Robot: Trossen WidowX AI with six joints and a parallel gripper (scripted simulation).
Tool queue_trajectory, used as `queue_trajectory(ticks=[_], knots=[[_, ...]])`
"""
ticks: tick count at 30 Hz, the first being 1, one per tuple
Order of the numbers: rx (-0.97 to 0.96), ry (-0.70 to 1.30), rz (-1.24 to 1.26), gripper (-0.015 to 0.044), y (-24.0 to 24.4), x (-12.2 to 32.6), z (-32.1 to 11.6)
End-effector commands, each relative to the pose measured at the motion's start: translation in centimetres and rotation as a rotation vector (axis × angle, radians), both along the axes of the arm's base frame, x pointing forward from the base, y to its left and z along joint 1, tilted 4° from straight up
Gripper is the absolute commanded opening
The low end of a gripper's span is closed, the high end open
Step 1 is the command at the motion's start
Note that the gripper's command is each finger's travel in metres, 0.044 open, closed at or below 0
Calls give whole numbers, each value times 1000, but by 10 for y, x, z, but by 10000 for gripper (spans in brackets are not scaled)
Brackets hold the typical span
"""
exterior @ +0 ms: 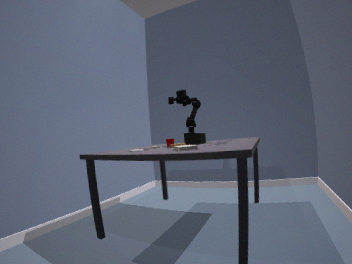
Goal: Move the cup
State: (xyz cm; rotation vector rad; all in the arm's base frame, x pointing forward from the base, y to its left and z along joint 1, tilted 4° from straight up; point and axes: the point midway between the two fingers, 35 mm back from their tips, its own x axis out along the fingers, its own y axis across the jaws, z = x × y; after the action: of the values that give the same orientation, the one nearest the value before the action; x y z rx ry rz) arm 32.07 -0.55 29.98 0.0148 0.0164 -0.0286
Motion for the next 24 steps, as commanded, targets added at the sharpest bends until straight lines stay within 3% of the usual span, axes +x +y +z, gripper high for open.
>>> queue_trajectory(ticks=[1,5,10,19,24], knots=[[-13,17,-2,374,-1,2,-4],[-263,356,0,269,-22,20,-77],[-507,767,130,148,-46,12,-164],[-687,1333,668,148,-66,-59,-269],[-680,1412,828,148,-71,-74,-282]])
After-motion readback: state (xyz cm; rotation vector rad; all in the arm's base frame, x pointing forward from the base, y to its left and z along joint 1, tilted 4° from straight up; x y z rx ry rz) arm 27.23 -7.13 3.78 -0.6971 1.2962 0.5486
